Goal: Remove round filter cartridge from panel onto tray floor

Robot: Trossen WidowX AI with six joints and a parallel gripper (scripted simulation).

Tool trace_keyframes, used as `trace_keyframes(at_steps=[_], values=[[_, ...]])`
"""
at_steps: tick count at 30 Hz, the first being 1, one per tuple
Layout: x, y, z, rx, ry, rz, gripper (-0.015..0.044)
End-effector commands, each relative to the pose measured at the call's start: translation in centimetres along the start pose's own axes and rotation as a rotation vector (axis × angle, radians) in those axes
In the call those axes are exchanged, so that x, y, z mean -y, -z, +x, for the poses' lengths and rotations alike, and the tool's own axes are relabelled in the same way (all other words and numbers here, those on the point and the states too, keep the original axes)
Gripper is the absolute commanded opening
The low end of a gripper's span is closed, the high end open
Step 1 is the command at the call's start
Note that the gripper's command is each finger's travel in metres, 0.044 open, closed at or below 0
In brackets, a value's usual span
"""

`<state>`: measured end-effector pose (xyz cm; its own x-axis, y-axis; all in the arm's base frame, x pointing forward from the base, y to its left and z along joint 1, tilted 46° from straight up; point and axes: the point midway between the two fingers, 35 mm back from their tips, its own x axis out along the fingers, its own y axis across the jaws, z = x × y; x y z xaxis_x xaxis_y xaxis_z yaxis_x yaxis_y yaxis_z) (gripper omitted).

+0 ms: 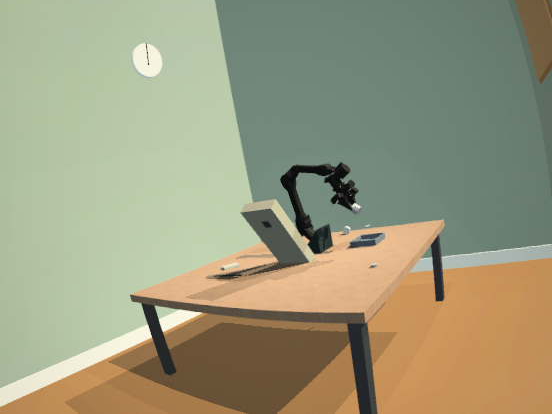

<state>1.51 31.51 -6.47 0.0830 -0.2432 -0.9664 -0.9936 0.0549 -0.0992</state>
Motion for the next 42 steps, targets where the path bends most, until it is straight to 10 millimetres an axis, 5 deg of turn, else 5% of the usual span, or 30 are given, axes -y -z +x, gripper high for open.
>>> trace_keyframes(at_steps=[1, 15, 21, 36, 42], values=[[-2.2, 0.8, 1.5, 0.002, -0.045, -0.073, 0.0], [-9.0, 6.0, 6.3, -0.008, -0.198, -0.332, 0.0], [-9.3, 6.5, 6.9, -0.009, -0.205, -0.345, 0.0], [-9.3, 10.2, 13.0, -0.01, -0.206, -0.345, 0.0], [-9.1, 10.1, 12.6, -0.021, -0.2, -0.347, 0.0158]])
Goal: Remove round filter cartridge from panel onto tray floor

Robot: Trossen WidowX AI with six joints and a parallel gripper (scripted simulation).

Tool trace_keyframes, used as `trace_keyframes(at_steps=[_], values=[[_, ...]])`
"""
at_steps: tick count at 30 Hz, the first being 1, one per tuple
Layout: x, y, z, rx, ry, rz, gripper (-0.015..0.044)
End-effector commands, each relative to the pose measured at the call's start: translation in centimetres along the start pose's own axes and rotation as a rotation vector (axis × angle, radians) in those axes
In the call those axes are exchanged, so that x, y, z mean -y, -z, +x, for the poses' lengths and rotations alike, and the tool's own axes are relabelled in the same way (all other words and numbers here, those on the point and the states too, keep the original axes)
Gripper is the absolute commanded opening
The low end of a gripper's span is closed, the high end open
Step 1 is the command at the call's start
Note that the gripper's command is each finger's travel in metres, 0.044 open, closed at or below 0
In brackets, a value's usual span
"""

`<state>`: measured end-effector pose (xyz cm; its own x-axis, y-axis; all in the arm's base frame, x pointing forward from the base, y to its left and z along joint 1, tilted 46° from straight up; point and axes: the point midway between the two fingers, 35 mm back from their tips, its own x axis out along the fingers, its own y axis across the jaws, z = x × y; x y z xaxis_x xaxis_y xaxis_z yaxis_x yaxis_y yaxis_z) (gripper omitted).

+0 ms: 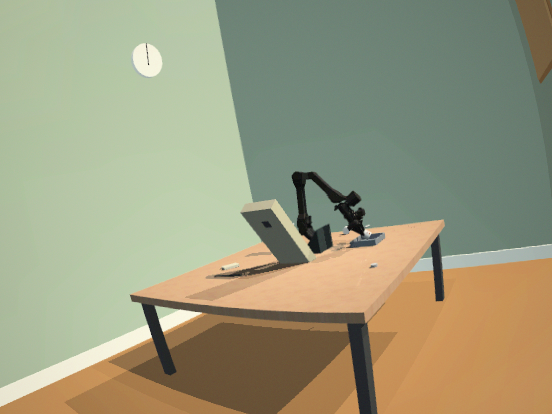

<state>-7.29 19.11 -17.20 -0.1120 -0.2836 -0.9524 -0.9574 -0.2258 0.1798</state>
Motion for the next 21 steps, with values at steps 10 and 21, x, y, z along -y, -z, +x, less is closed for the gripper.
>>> trace_keyframes(at_steps=[10, 21], values=[[0.0, -0.1, 0.0, 0.002, 0.0, -0.001, 0.042], [0.0, -3.5, -6.2, 0.002, 0.001, 0.0, 0.044]])
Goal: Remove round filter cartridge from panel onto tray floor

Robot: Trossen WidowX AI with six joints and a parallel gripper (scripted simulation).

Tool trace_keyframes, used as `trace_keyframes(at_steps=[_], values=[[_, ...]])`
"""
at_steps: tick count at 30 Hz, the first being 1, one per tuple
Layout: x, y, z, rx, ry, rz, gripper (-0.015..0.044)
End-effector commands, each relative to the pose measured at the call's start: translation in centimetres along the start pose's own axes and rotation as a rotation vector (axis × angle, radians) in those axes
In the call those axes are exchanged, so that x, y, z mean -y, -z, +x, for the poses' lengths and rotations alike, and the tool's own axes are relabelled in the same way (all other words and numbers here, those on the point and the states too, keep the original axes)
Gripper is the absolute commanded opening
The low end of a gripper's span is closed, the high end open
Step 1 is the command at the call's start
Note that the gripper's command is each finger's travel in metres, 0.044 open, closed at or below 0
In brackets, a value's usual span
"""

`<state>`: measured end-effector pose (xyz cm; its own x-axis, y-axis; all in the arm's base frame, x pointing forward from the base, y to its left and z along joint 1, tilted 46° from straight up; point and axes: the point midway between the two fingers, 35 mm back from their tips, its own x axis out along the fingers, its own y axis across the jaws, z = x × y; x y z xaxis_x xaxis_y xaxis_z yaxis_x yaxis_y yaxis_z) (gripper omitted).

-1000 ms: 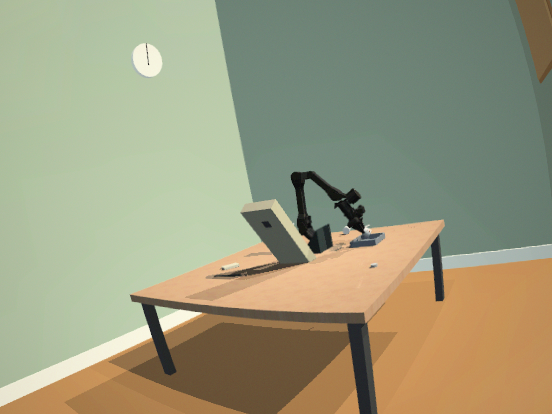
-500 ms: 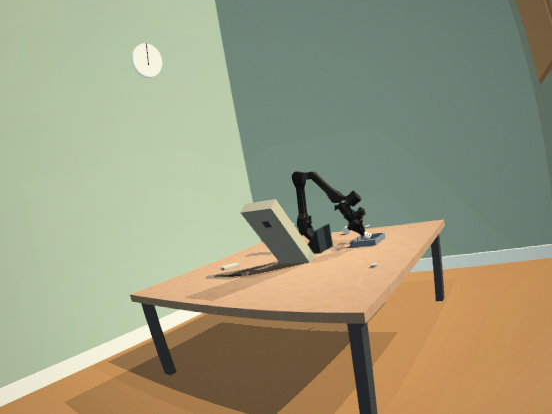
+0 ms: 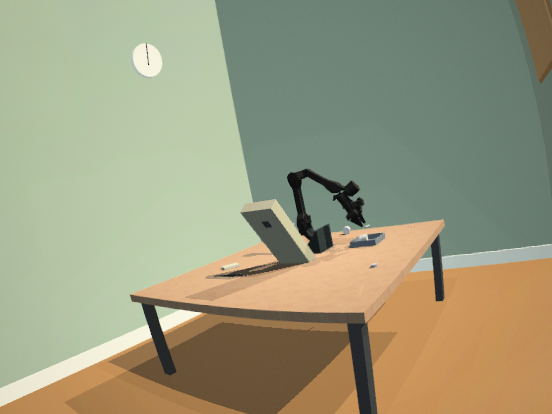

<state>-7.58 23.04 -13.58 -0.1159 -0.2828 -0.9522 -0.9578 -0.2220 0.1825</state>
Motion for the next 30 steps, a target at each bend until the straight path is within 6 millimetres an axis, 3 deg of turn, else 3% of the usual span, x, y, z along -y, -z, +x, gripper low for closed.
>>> trace_keyframes(at_steps=[1, 2, 30], values=[[0.05, -0.68, -1.65, 0.001, 0.005, -0.003, 0.044], [-0.01, -0.68, -0.74, 0.017, 0.001, -0.002, 0.044], [-0.01, -0.68, -0.74, 0.017, 0.001, -0.002, 0.044]])
